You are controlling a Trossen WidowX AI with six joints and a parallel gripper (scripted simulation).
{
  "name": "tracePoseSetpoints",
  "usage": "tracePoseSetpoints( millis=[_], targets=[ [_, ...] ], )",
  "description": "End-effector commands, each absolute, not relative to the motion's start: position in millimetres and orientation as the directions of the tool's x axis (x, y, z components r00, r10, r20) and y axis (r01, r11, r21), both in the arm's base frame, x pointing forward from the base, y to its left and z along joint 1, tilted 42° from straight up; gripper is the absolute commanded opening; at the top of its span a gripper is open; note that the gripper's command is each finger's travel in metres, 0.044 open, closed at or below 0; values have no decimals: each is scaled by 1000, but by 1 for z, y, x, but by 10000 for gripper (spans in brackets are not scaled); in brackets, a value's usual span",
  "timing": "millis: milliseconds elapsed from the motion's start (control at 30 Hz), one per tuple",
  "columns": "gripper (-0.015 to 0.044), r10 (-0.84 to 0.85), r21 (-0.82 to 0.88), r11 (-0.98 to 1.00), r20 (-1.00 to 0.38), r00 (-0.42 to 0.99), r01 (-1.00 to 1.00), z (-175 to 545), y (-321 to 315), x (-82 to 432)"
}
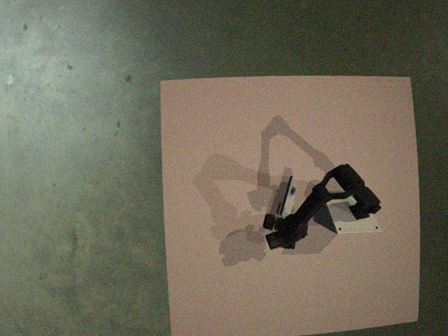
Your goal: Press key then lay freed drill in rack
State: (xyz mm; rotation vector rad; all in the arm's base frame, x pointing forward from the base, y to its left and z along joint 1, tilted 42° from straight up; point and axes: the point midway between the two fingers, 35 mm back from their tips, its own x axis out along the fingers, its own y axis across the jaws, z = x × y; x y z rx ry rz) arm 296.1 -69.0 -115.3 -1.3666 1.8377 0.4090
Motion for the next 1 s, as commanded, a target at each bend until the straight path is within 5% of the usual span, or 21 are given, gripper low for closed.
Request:
tracePoseSetpoints(
  millis=[0, 900, 967],
  targets=[
    [0, -652, -198, 365, -752, -98, -910, -118, -64, 301],
    [0, -651, -199, 366, -753, -97, -909, -138, -41, 316],
    [53, -653, -193, 368, -750, -105, -910, -136, -47, 311]
  ],
)
